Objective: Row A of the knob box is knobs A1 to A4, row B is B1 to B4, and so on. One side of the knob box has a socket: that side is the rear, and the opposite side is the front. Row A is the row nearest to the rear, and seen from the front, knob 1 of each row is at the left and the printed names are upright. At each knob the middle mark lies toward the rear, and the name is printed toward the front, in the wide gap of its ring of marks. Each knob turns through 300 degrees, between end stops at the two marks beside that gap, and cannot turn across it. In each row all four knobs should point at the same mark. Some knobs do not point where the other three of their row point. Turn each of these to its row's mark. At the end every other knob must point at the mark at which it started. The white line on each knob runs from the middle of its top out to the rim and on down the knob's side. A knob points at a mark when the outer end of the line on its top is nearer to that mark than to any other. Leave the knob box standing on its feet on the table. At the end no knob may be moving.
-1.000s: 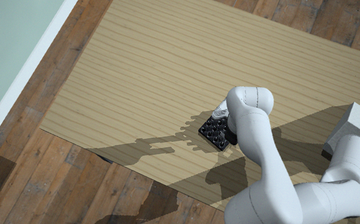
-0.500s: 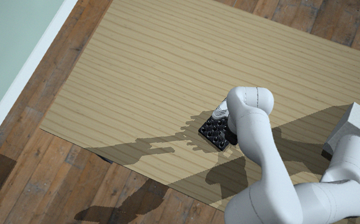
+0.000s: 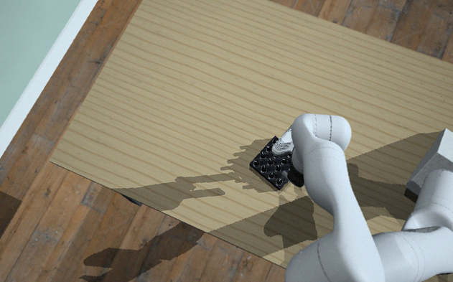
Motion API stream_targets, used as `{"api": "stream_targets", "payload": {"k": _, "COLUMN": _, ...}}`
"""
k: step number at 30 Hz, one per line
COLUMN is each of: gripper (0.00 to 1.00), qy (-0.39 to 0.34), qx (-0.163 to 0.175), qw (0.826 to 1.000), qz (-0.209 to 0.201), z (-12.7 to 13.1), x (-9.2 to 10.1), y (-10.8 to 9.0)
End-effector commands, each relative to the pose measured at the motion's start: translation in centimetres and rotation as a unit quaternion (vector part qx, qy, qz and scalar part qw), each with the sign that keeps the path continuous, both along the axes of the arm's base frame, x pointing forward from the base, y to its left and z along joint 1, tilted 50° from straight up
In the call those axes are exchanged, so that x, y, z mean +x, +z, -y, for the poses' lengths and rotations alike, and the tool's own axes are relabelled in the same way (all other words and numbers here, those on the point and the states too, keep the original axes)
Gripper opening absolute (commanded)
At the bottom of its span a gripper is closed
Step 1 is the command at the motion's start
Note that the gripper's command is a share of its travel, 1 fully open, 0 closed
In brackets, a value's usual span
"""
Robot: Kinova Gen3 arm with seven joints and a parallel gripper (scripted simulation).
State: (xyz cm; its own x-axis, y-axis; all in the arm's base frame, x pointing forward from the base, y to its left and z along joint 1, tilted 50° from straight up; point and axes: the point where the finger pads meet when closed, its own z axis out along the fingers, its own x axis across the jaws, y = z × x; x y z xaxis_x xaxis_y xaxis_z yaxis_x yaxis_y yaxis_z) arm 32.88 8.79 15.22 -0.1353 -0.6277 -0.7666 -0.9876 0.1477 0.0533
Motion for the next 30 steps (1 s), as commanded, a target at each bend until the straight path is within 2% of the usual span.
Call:
{"api": "stream_targets", "payload": {"k": 1, "gripper": 1.00, "qy": -0.002, "qx": -0.001, "qw": 1.000, "qz": 0.000, "z": 0.0, "x": -0.5, "y": 0.1}}
{"api": "stream_targets", "payload": {"k": 13, "gripper": 1.00, "qy": -0.002, "qx": -0.001, "qw": 1.000, "qz": 0.000, "z": -0.3, "x": -2.9, "y": 0.2}}
{"api": "stream_targets", "payload": {"k": 30, "gripper": 1.00, "qy": -0.002, "qx": -0.001, "qw": 1.000, "qz": 0.000, "z": -0.4, "x": -3.7, "y": 0.2}}
